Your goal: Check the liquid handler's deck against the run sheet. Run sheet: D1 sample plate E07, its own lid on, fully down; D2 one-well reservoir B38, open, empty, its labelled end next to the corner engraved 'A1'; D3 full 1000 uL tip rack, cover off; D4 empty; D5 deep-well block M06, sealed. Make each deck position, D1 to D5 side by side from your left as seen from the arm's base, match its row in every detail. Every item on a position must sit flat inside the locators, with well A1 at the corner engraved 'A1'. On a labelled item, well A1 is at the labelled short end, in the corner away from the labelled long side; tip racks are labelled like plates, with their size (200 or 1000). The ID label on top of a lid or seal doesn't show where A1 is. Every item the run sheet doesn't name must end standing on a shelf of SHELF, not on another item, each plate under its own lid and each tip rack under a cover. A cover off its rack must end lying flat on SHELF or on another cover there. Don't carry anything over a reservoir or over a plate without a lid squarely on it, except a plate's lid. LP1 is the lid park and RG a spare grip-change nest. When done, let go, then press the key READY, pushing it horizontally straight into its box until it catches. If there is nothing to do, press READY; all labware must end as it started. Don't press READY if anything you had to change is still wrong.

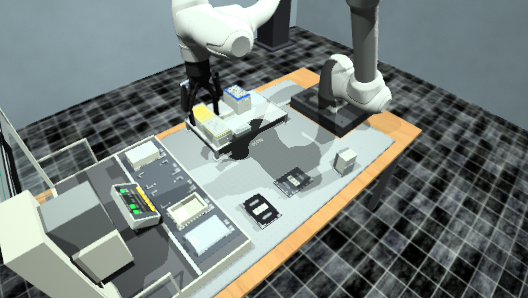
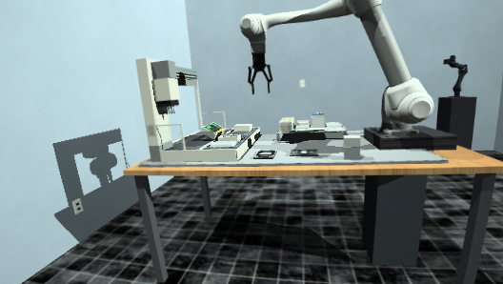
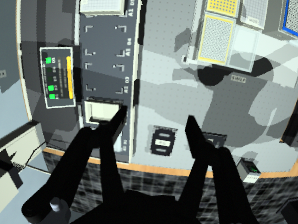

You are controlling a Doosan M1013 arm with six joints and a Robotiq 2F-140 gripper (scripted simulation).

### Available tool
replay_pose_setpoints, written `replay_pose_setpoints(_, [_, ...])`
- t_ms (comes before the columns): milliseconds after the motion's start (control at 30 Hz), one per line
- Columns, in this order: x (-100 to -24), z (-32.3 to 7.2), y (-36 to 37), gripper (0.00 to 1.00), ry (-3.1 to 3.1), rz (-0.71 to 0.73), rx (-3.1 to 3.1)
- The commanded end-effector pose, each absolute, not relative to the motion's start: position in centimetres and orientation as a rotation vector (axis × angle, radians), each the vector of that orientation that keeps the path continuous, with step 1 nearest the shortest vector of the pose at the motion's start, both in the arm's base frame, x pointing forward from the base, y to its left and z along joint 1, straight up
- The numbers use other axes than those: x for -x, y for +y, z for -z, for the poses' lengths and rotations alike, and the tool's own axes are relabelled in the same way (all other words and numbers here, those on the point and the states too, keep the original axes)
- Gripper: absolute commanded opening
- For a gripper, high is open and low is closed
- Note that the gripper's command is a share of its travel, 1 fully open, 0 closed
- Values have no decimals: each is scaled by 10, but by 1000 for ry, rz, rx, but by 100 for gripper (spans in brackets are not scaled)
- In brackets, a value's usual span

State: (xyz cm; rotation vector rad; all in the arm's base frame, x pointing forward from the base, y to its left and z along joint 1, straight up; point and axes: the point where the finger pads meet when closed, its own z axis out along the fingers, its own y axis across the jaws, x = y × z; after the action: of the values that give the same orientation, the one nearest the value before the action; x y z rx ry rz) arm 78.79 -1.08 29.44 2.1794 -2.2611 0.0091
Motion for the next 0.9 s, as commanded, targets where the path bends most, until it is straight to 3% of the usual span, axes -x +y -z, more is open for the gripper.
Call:
replay_pose_setpoints(0, [-785, -296, -11, 66, -2263, -11, -2180])
replay_pose_setpoints(867, [-665, -295, -10, 66, -2263, -11, -2180])
